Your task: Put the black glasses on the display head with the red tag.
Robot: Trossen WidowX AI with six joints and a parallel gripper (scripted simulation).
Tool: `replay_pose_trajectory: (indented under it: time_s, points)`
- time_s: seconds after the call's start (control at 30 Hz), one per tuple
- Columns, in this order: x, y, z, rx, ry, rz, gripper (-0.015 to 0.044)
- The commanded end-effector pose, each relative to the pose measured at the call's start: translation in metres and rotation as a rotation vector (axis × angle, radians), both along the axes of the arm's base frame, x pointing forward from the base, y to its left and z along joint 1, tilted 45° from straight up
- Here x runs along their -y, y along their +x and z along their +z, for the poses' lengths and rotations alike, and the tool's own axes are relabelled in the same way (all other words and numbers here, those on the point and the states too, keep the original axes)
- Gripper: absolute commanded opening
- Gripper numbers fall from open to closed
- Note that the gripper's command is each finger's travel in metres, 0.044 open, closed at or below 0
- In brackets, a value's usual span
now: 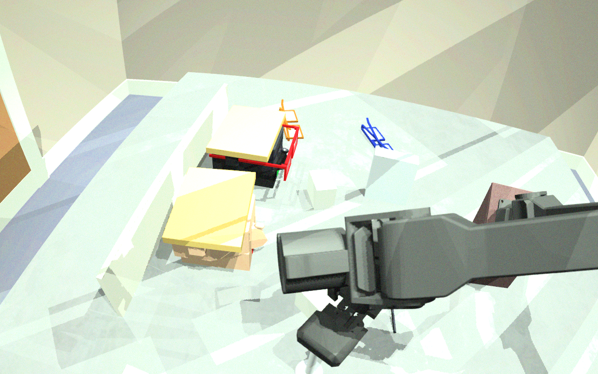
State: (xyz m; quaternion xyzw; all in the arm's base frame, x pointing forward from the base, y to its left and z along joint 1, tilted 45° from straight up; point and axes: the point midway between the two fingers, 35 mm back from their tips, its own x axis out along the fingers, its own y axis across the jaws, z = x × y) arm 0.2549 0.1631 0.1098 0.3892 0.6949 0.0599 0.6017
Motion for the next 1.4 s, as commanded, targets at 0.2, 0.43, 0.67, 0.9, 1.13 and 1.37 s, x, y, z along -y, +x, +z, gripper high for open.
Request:
replay_pose_trajectory:
  time_s: [0.2,0.43,0.67,0.9,1.13,1.37]
  points:
    - [0.083,0.0,-0.071,-1.001,0.067,-1.183,0.02]
    - [0.115,-0.011,-0.097,-1.49,0.113,-1.705,0.02]
    - [0.118,-0.012,-0.099,-1.539,0.117,-1.752,0.02]
    - [0.117,-0.012,-0.097,-1.539,0.117,-1.752,0.02]
    - [0.117,-0.012,-0.097,-1.539,0.117,-1.752,0.012]
    - [0.115,-0.012,-0.1,-1.539,0.117,-1.752,0.012]
